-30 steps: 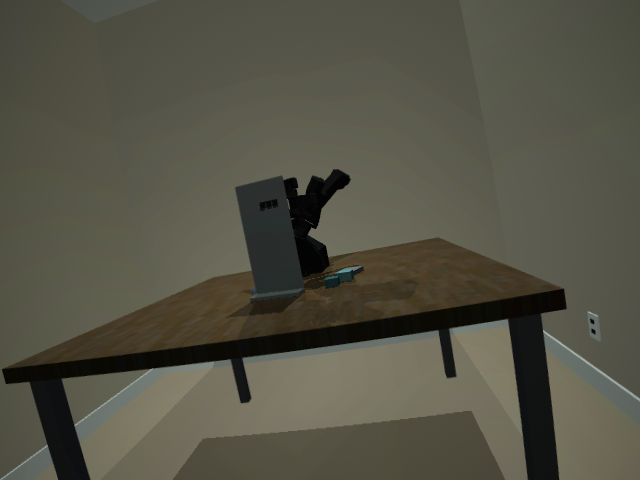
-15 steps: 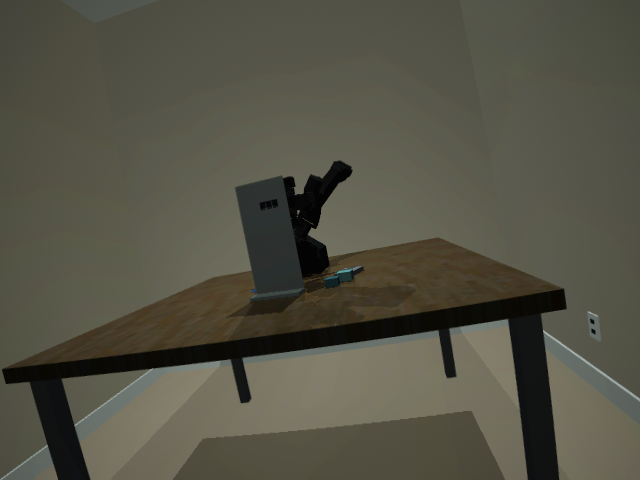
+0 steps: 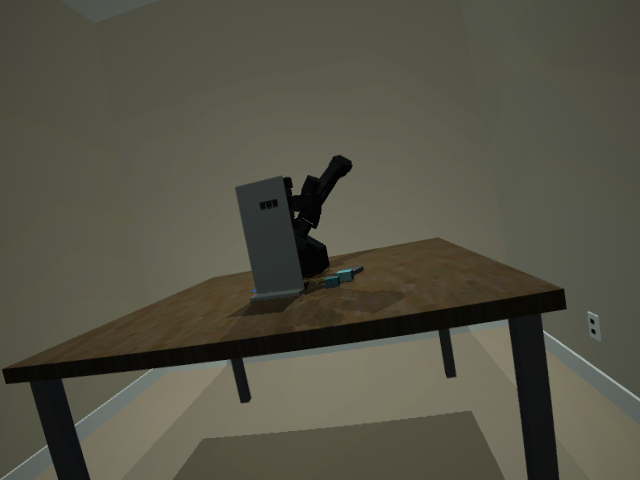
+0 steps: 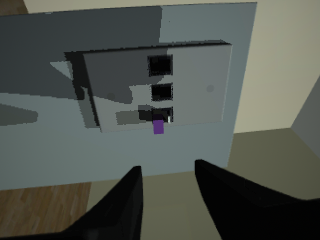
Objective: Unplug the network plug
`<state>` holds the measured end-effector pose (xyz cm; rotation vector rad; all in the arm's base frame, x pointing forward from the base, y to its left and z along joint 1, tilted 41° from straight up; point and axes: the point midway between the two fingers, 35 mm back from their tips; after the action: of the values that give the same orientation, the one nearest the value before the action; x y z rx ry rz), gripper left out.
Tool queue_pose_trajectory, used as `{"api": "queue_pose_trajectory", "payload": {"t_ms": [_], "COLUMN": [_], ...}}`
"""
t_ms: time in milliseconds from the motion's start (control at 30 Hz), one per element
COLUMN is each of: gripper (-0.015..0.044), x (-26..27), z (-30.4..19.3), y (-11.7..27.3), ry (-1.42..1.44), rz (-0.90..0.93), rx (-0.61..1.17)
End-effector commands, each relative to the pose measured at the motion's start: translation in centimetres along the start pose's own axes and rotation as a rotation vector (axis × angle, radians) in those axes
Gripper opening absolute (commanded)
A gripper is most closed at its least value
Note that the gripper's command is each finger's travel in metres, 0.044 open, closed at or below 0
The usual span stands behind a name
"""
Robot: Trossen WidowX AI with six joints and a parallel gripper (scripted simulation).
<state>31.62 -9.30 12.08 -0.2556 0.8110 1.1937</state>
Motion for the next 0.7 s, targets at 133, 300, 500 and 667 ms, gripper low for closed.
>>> {"api": "queue_pose_trajectory", "payload": {"t_ms": [133, 300, 500, 667], "gripper": [0.0156, 0.0156, 0.0156, 0.0156], "x": [-0.1, -0.1, -0.1, -0.1], "z": [0.4, 0.6, 0.8, 0.9], "y": [-0.9, -1.5, -2.2, -2.8], "ry": [0.004, 0.004, 0.004, 0.004], "rz": [-0.003, -0.004, -0.004, -0.004], "rx": [-0.001, -0.002, -0.002, -0.002]}}
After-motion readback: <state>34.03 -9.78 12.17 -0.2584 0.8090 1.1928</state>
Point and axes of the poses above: the point midway between the two fingers, 35 mm back from their tips, its own y axis back along the fingers, its own x axis across the jaws, z = x × y, and after that the axes turned 7 degrees about -y, right-handed
